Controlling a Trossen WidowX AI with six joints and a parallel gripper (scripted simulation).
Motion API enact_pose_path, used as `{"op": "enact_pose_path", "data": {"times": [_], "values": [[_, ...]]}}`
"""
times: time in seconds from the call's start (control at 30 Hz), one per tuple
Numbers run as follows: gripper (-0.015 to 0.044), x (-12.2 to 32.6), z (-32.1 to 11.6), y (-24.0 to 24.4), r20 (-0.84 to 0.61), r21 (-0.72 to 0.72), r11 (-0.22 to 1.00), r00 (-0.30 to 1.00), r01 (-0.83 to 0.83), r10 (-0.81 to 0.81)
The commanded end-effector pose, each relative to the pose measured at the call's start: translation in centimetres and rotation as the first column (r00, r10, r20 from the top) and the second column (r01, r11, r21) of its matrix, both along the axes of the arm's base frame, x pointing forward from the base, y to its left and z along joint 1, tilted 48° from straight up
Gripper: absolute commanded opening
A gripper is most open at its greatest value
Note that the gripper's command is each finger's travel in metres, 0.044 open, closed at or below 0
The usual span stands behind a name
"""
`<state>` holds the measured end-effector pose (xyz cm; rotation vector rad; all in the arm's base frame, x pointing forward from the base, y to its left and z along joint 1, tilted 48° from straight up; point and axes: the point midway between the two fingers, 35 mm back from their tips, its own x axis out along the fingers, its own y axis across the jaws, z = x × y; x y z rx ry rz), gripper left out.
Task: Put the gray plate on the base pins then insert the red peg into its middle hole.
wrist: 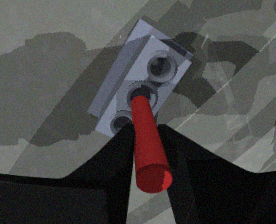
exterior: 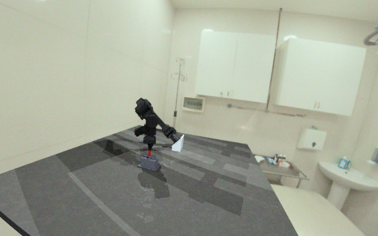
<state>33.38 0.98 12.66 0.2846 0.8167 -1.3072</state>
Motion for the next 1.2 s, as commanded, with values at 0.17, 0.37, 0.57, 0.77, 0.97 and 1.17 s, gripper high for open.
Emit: {"op": "enact_pose_path", "data": {"times": [0.17, 0.37, 0.57, 0.77, 0.97, 1.17], "values": [[0.0, 0.0, 0.0, 0.0, -0.003, -0.002, 1.0, 1.0, -0.003, 0.003], [0.0, 0.0, 0.0, 0.0, 0.0, 0.0, 1.0, 1.0, 0.0, 0.0], [0.0, 0.1, -0.4, -0.5, -0.002, -0.002, 1.0, 1.0, -0.002, 0.002], [0.0, 0.1, -0.9, -1.2, -0.004, -0.004, 1.0, 1.0, -0.005, 0.005], [0.0, 0.1, -1.0, -1.2, -0.001, -0.001, 1.0, 1.0, 0.0, 0.0], [0.0, 0.1, -0.9, -1.2, 0.0, 0.0, 1.0, 1.0, 0.002, -0.002]]}}
